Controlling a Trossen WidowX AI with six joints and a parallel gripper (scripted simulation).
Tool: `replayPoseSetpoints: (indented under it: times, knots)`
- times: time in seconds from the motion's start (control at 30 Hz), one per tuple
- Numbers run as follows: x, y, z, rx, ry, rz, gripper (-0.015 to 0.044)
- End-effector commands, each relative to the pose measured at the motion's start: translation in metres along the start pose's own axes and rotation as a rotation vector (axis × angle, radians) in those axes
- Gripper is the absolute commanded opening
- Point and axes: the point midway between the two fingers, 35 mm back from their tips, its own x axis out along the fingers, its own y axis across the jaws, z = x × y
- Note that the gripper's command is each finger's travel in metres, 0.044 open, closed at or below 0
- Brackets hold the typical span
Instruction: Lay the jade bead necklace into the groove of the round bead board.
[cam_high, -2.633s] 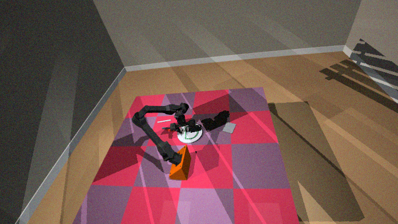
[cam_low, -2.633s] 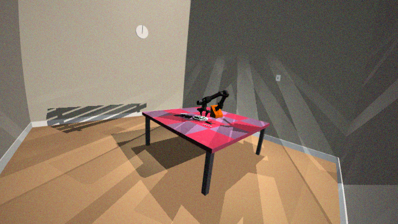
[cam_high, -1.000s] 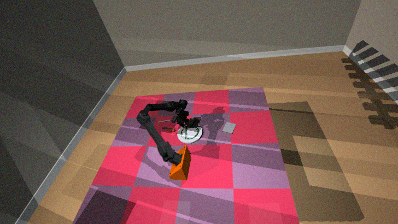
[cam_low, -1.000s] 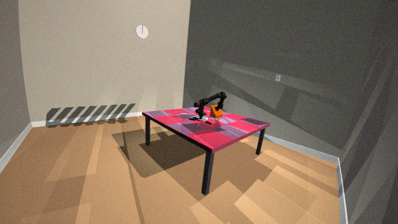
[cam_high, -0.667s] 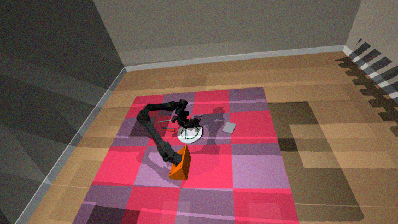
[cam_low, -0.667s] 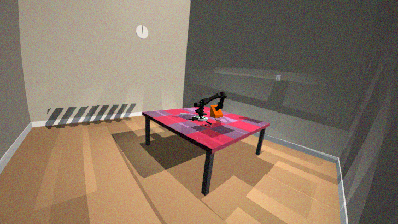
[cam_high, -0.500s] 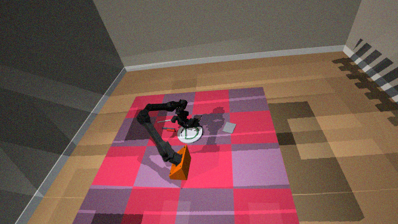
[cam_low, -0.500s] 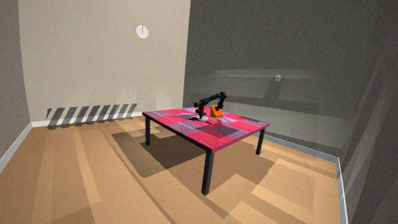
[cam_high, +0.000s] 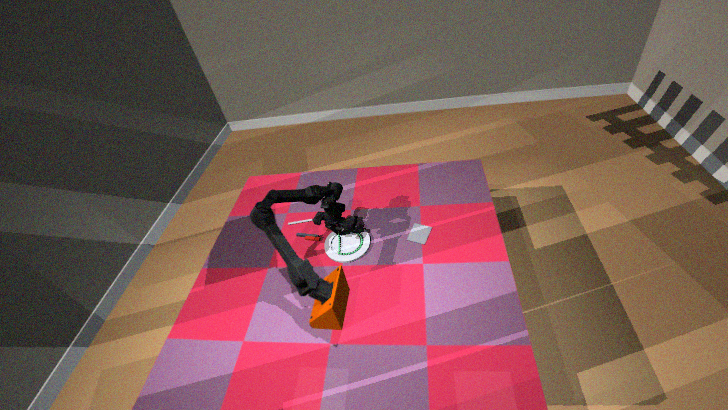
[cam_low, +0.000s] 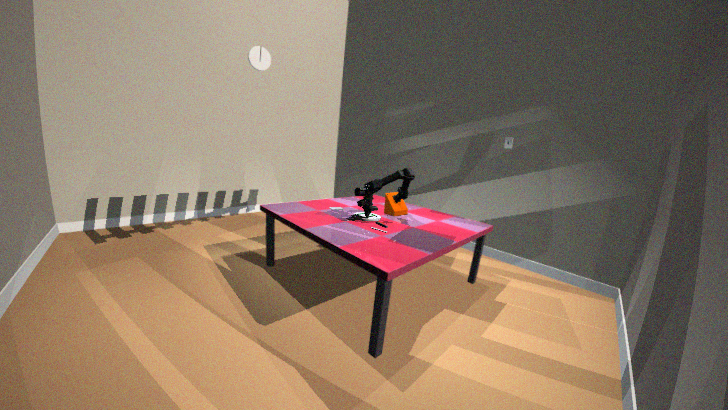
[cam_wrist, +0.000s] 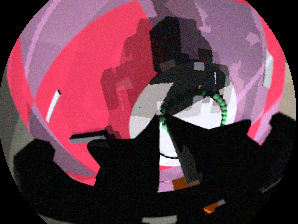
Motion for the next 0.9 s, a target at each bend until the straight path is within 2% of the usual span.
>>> replayPoseSetpoints:
  times: [0.0, 0.87]
  knots:
    - [-0.0005, 0.0, 0.0003, 0.0, -0.001, 0.0, 0.0]
    - [-0.0074, 0.0022, 0.001, 0.006, 0.0, 0.004, 0.0]
